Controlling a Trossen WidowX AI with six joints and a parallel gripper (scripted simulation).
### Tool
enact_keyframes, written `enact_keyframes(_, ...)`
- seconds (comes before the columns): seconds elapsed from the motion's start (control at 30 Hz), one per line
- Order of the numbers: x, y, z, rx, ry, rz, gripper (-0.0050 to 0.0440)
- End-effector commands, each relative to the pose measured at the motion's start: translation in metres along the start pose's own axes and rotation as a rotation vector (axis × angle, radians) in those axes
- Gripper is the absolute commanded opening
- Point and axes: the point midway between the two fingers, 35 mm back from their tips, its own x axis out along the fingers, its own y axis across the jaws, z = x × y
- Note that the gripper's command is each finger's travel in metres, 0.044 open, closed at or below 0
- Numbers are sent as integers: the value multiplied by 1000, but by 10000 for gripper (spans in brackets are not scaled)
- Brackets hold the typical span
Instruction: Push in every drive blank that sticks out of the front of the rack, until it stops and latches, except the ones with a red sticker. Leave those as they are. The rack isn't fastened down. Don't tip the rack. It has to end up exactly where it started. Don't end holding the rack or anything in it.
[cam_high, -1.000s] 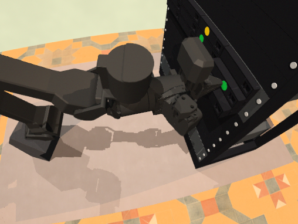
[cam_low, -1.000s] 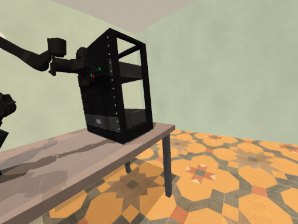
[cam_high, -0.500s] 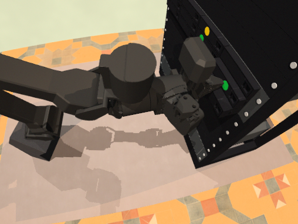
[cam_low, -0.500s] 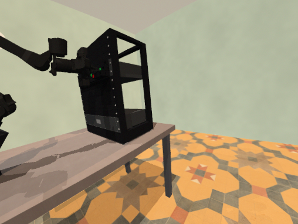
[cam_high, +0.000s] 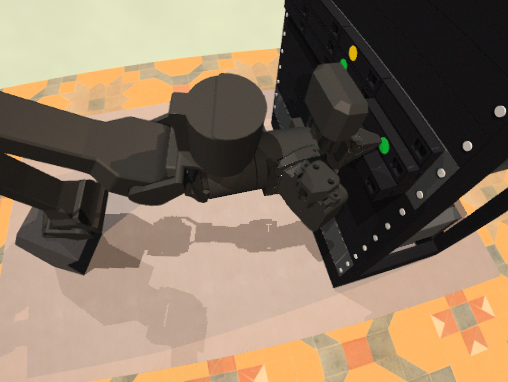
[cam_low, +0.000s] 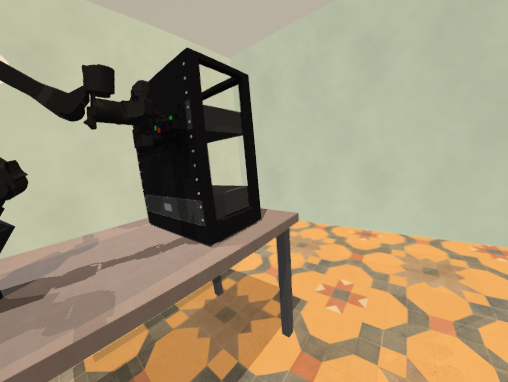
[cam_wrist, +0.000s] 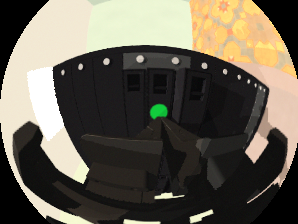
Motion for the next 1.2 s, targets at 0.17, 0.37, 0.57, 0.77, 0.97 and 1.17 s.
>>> enact_keyframes(0.17, 2, 20, 5, -17, -17, 45, 0)
enact_keyframes(0.37, 3, 22, 6, -17, -17, 45, 0)
enact_keyframes(0.57, 3, 22, 6, -17, -17, 45, 0)
enact_keyframes(0.77, 3, 22, 6, -17, -17, 45, 0)
enact_keyframes(0.97, 3, 22, 6, -17, -17, 45, 0)
enact_keyframes(1.17, 4, 23, 7, -17, -17, 45, 0)
